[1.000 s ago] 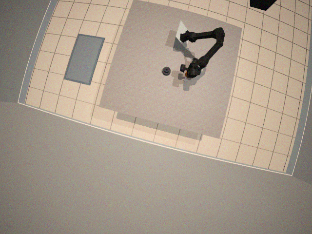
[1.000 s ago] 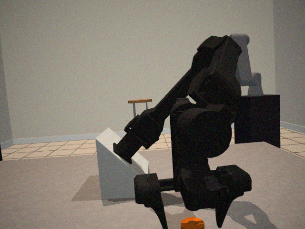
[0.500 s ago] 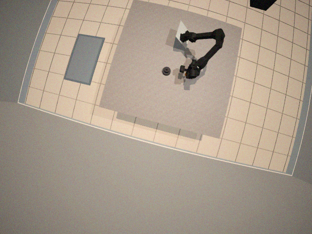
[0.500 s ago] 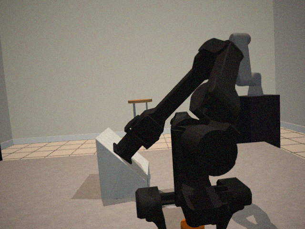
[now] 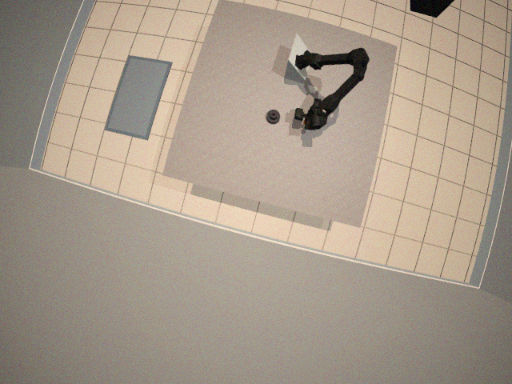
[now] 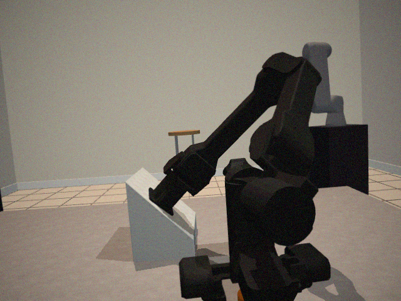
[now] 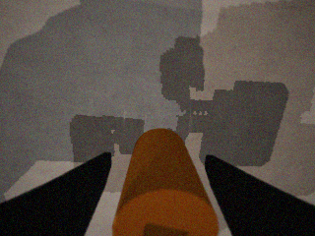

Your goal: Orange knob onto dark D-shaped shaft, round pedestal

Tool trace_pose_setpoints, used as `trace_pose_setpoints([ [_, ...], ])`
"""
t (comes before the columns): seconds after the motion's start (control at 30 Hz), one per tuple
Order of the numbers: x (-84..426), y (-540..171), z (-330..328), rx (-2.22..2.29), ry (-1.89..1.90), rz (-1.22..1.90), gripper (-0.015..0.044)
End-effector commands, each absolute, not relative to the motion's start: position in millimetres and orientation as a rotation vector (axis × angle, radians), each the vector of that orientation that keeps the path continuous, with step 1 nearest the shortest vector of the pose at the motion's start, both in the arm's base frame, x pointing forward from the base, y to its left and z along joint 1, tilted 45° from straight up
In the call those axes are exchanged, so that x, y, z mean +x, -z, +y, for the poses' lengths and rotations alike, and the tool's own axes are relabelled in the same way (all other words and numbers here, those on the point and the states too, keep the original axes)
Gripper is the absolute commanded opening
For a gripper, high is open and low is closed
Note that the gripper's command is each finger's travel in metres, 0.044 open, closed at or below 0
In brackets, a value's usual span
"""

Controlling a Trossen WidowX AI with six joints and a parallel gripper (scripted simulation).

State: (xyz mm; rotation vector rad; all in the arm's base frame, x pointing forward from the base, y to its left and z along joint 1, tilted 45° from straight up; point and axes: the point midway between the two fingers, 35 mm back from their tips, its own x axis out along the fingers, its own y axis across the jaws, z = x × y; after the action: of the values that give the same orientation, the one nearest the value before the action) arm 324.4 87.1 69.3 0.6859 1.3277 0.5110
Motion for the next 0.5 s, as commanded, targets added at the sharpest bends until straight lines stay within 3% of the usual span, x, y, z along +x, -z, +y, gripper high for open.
trace_pose_setpoints([
  [0.0, 324.4, -68.1, 87.0, 0.686, -0.505, 1.329, 0.023],
  [0.07, 324.4, -68.1, 87.0, 0.686, -0.505, 1.329, 0.0177],
  [0.3, 324.4, -68.1, 87.0, 0.686, -0.505, 1.329, 0.0131],
  [0.47, 324.9, -76.8, 74.5, 0.681, -0.5, 1.331, 0.0],
])
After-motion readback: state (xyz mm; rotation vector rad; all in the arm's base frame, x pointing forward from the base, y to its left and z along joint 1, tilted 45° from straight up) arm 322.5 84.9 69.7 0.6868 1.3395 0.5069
